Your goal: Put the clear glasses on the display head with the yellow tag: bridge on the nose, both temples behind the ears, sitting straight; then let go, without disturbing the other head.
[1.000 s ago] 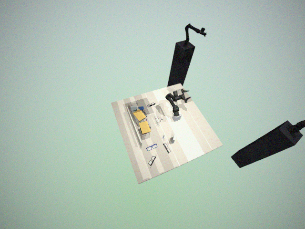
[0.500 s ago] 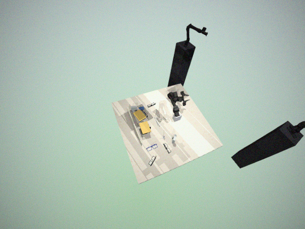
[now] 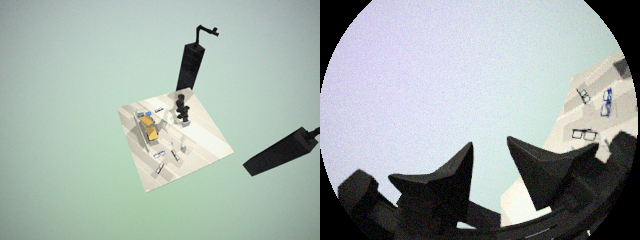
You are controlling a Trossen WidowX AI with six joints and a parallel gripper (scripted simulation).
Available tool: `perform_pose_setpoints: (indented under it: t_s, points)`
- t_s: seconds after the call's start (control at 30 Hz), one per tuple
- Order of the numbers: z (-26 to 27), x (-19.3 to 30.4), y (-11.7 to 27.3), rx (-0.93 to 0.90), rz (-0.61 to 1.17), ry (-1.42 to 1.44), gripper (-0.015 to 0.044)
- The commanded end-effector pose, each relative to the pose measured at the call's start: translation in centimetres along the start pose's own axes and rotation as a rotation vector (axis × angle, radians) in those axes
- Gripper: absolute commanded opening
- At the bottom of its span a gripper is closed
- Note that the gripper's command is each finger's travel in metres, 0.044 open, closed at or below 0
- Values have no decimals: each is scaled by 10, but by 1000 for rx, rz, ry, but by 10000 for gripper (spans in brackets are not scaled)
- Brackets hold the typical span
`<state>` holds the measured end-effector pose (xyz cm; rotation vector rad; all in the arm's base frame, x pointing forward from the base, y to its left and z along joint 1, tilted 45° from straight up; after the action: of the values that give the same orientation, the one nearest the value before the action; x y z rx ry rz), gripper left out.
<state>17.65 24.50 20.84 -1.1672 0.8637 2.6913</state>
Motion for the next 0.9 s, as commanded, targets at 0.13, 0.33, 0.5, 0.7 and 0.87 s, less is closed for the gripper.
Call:
perform_pose_setpoints:
  t_s: [0.13, 0.33, 0.5, 0.7, 0.87]
  points:
    - [-118, -17, 13, 558, 201, 314, 200]
    - [-185, -7, 48, 811, 552, 502, 200]
    - [-229, 7, 89, 892, 941, 625, 200]
    - [-266, 26, 146, 781, 1466, 720, 200]
    - [-286, 37, 193, 525, 1845, 752, 200]
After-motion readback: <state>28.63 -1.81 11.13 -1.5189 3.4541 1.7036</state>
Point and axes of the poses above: the point midway between the two fingers, 35 mm back from their tips, its own y axis back along the fingers, its own z axis across the jaws, x = y × z, the point moved 4 cm from there along y, back along the fingers, and after that the axes turned 9 degrees about y, right-handed, at the moved point
